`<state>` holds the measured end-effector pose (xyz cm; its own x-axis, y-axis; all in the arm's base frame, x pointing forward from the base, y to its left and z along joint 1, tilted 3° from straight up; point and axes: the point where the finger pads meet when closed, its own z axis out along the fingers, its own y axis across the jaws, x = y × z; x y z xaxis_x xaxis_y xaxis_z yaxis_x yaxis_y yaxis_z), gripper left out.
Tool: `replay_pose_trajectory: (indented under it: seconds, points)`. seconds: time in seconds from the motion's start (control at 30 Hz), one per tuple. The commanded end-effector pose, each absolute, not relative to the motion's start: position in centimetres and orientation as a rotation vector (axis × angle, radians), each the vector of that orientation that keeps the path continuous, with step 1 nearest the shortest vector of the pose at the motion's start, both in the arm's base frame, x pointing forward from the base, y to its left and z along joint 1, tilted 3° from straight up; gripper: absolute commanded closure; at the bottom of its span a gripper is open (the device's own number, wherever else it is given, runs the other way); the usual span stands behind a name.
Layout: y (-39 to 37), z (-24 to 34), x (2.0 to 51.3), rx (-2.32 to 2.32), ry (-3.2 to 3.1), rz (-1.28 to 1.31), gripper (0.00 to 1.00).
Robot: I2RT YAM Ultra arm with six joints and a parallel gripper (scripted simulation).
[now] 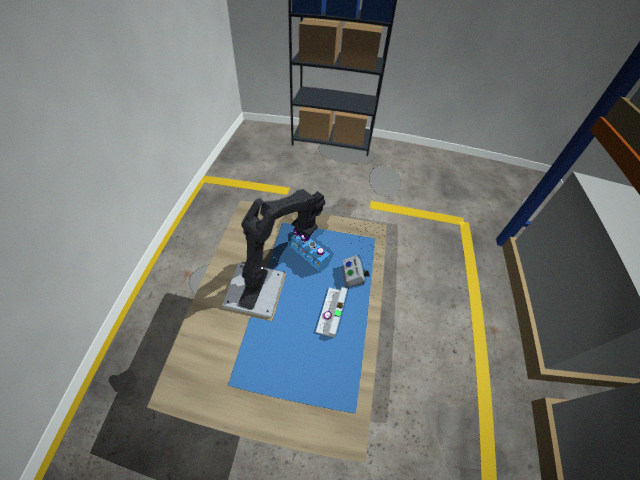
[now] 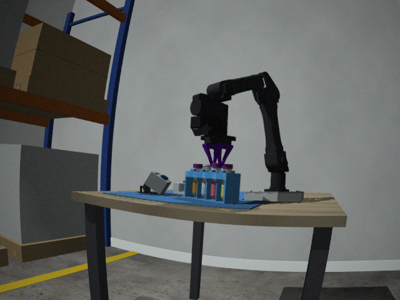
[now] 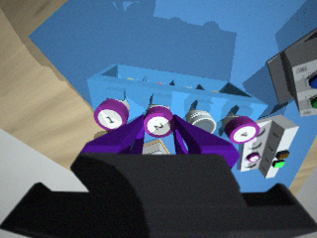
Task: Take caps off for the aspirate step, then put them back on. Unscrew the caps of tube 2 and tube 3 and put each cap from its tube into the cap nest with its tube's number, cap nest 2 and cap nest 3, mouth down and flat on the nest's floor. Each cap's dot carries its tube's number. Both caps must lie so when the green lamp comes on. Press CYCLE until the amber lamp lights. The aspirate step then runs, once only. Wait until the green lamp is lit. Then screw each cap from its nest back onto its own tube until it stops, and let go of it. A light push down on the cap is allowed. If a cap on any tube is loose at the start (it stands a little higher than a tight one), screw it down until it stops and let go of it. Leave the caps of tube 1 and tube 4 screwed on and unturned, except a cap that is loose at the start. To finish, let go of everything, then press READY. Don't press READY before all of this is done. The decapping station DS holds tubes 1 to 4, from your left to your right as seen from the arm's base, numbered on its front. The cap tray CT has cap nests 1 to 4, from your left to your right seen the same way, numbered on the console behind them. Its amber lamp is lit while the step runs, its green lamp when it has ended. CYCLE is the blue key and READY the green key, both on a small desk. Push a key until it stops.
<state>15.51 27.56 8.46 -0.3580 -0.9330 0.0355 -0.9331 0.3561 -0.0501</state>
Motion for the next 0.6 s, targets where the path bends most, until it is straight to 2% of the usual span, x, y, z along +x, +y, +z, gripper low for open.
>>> replay_pose_trajectory:
  seconds: [0.0, 0.27, 0.57]
  points:
    - [27.67, 8.82, 15.57, 1.576, -2.733, 0.085, 1.00]
    - [27.67, 8.82, 15.57, 1.201, -2.925, 0.082, 1.00]
    - [27.67, 8.82, 15.57, 1.076, -2.975, 0.081, 1.00]
